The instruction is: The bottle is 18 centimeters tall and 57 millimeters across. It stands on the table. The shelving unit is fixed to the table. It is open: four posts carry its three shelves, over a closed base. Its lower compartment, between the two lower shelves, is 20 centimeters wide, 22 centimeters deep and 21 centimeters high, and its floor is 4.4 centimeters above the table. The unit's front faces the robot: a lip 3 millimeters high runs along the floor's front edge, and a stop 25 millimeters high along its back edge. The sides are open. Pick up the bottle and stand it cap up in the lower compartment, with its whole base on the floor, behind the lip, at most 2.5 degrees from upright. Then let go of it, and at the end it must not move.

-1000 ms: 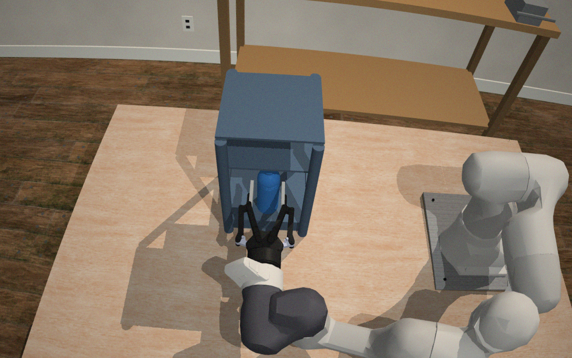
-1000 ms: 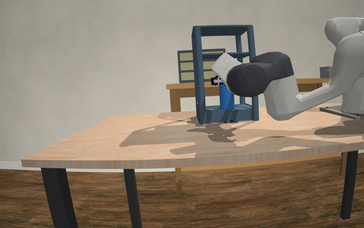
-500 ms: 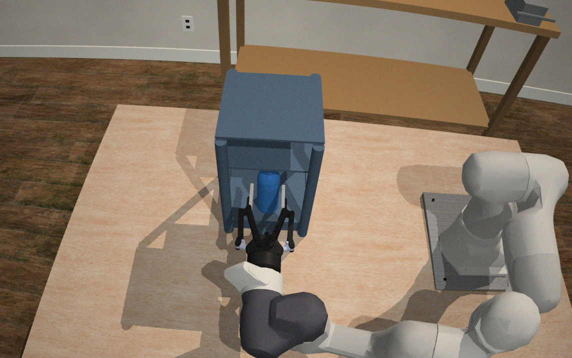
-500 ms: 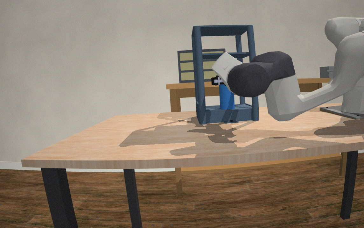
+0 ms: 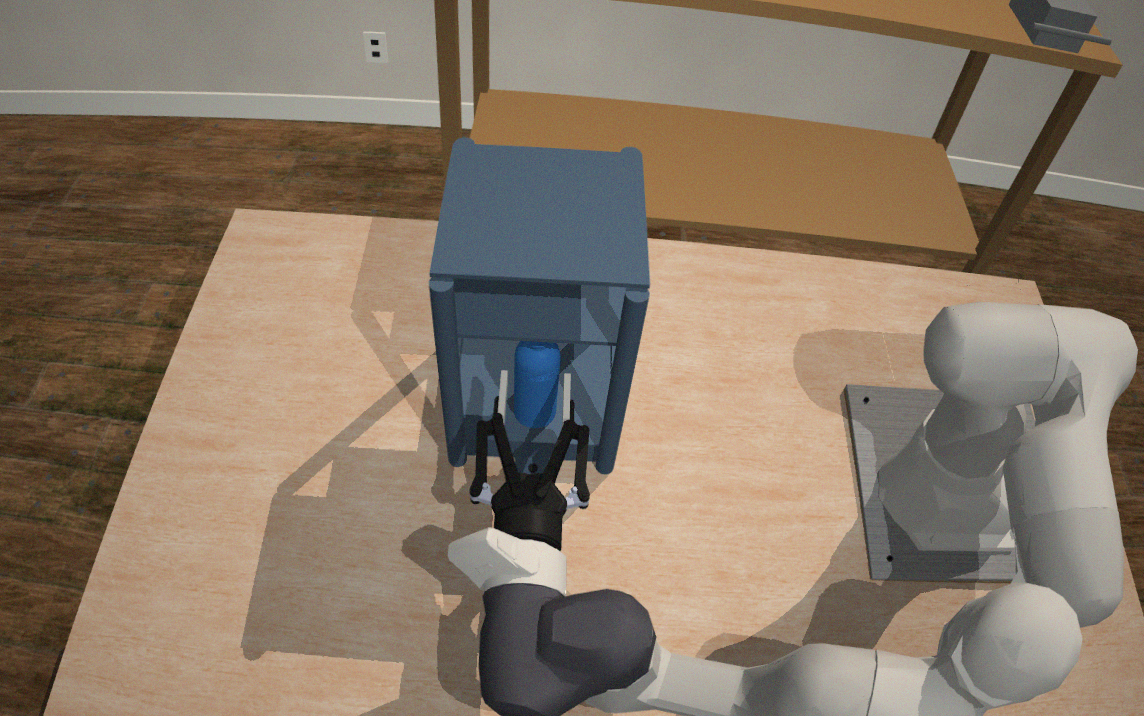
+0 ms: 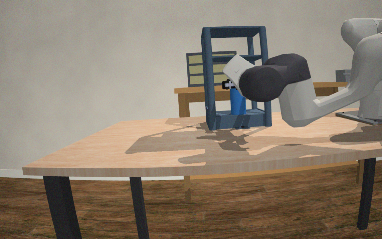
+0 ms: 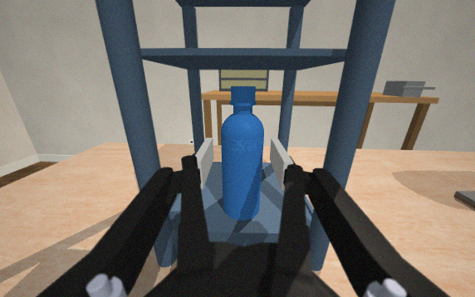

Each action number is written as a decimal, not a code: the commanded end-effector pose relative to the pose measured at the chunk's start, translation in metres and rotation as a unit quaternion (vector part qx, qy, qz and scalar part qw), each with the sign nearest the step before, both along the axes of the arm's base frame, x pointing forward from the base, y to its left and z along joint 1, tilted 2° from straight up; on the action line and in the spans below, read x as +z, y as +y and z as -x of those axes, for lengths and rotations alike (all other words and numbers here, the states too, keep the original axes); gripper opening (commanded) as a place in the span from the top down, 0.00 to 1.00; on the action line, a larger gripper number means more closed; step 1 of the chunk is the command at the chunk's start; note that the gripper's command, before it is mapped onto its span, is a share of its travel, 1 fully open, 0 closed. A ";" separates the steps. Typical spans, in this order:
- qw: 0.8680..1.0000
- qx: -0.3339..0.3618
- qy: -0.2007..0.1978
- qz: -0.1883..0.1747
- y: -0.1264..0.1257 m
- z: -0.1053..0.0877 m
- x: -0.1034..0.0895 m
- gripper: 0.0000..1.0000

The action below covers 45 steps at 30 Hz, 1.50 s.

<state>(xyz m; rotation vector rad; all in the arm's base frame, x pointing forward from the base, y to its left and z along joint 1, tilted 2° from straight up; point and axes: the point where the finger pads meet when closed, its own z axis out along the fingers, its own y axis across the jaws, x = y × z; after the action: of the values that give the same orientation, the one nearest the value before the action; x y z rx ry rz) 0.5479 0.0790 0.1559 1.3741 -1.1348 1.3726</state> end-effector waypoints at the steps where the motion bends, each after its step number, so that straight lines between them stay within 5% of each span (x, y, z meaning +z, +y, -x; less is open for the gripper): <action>1: 1.000 0.000 -0.003 0.001 0.002 0.001 0.001 0.54; 27: 1.000 0.000 -0.003 0.001 0.006 0.001 0.001 0.54; 45: 1.000 0.000 -0.003 0.001 0.040 0.009 0.002 0.54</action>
<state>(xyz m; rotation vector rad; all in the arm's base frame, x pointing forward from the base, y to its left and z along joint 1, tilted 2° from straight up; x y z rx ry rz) 0.5433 0.1135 0.1552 1.3843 -1.1312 1.3775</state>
